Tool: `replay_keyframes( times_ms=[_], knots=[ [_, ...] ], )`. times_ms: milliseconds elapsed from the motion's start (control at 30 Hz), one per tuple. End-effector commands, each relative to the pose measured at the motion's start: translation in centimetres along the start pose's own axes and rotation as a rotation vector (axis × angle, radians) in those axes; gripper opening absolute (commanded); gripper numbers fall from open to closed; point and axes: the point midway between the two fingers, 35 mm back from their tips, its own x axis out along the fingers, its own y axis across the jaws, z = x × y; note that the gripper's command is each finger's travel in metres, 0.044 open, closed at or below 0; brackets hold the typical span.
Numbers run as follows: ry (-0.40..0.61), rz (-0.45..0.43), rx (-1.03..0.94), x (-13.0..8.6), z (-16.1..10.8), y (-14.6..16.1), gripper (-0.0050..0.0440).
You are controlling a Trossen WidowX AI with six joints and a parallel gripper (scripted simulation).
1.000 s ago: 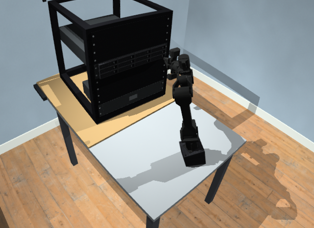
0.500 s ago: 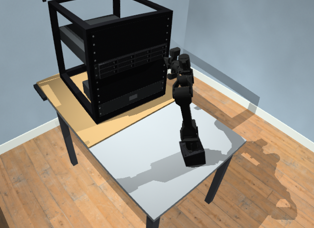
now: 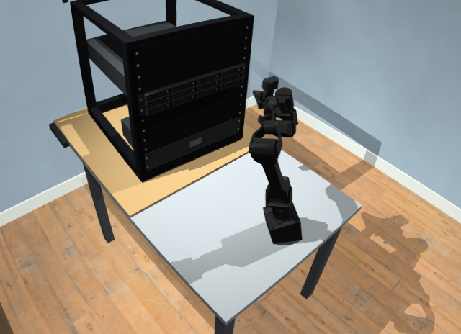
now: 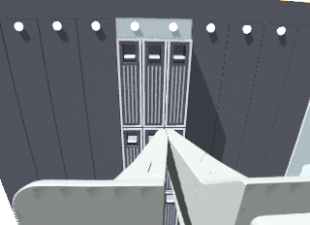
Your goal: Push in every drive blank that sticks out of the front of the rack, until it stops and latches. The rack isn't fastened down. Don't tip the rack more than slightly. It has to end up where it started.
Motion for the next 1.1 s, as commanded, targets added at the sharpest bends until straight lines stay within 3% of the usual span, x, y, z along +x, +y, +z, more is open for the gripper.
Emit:
replay_keyframes(
  times_ms=[0,367,600,833,967,1067],
  knots=[
    [0.006,0.005,-0.006,-0.5,-0.3,0.2,-0.0050],
    [0.006,0.005,-0.006,-0.1,-0.3,0.2,-0.0050],
    [0.006,0.005,-0.006,3.9,-0.5,0.4,-0.0050],
    [0.006,0.005,-0.006,4.6,-0.6,0.5,-0.0050],
    [0.006,0.005,-0.006,7.3,-0.6,0.5,-0.0050],
    [0.006,0.005,-0.006,8.1,-0.6,0.5,-0.0050]
  ],
)
